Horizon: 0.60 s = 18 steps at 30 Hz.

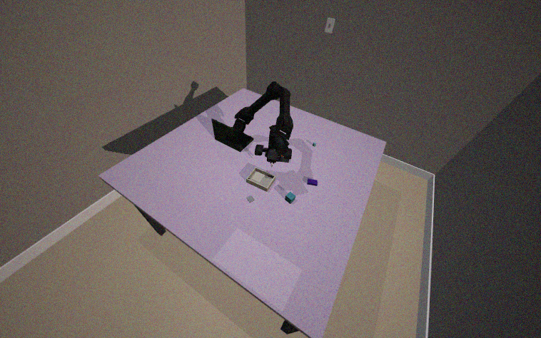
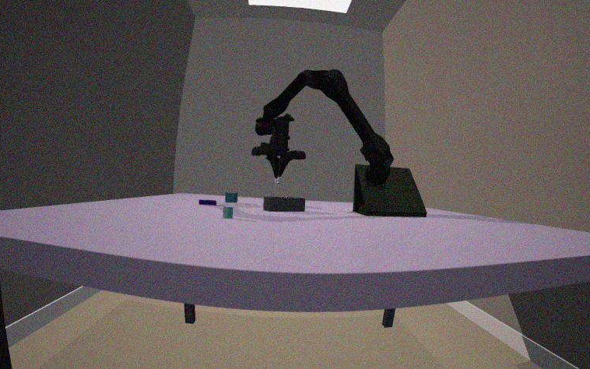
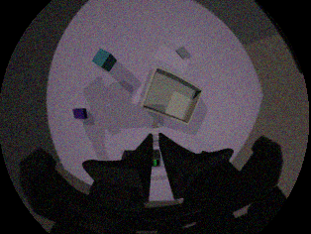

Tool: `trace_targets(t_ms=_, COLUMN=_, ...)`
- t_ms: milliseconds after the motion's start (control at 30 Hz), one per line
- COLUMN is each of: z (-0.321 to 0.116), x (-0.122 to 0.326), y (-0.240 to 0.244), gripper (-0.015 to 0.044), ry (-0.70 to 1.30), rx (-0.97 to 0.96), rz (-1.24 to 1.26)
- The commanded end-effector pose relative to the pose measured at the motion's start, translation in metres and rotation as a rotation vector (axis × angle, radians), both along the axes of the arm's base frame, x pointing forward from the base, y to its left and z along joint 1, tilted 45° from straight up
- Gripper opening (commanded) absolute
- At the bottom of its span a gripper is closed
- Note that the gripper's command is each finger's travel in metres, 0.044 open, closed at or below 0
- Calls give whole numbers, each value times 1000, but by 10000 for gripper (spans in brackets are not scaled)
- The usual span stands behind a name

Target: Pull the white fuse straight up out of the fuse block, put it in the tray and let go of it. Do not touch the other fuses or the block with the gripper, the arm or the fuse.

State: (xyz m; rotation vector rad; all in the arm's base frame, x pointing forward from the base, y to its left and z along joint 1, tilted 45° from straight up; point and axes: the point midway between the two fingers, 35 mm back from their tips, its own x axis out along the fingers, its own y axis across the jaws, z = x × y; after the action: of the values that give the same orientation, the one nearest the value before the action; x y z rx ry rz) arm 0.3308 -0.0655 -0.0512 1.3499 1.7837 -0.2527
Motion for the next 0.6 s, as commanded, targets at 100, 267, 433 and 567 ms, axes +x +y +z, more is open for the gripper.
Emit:
trace_targets(t_ms=100, z=-30, x=-9, y=-31, gripper=0, ry=-2, rx=3, rz=2)
trace_targets(t_ms=267, z=-51, x=-18, y=-48, gripper=0, ry=-3, rx=10, rz=5)
trace_targets(t_ms=433, z=-53, x=-18, y=-48, gripper=0, ry=-3, rx=10, rz=5)
trace_targets(t_ms=567, z=-57, x=-18, y=-44, gripper=0, ry=-3, rx=10, rz=5)
